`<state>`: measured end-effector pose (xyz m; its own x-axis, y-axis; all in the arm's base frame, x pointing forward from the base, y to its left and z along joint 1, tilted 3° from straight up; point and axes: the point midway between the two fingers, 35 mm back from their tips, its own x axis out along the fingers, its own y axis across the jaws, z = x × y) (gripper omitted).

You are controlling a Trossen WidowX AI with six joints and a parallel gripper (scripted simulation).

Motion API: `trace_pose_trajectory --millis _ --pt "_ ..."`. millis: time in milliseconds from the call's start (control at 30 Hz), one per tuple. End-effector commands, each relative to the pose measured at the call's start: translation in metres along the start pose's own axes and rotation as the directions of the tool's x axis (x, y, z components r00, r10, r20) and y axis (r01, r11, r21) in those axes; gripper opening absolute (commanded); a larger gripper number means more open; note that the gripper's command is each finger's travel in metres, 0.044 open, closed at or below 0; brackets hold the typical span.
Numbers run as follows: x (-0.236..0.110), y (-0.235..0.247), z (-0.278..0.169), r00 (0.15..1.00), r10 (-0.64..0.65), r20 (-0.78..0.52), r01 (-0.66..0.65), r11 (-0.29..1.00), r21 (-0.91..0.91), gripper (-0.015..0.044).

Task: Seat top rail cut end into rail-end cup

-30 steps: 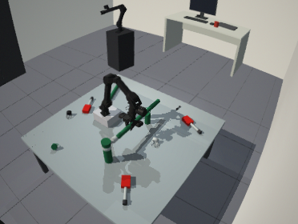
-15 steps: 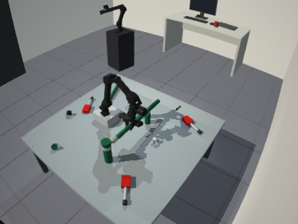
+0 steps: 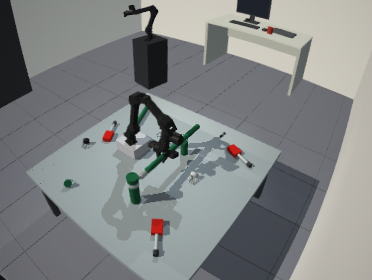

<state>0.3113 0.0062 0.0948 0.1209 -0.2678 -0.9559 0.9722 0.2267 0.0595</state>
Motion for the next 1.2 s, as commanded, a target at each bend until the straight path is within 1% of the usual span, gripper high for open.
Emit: trace_pose_trajectory --millis 0,467,900,1167 --pt "-0.003 0.001 0.005 1.0 0.003 0.006 -0.003 1.0 0.001 0.0" --pt "-0.004 0.001 0.01 1.0 0.003 0.006 -0.003 1.0 0.0 0.0" --pt "0.003 0.0 0.026 1.0 0.0 -0.005 0.0 1.0 -0.006 0.0" --pt "0.004 0.0 0.026 1.0 0.0 -0.005 0.0 1.0 -0.006 0.0"
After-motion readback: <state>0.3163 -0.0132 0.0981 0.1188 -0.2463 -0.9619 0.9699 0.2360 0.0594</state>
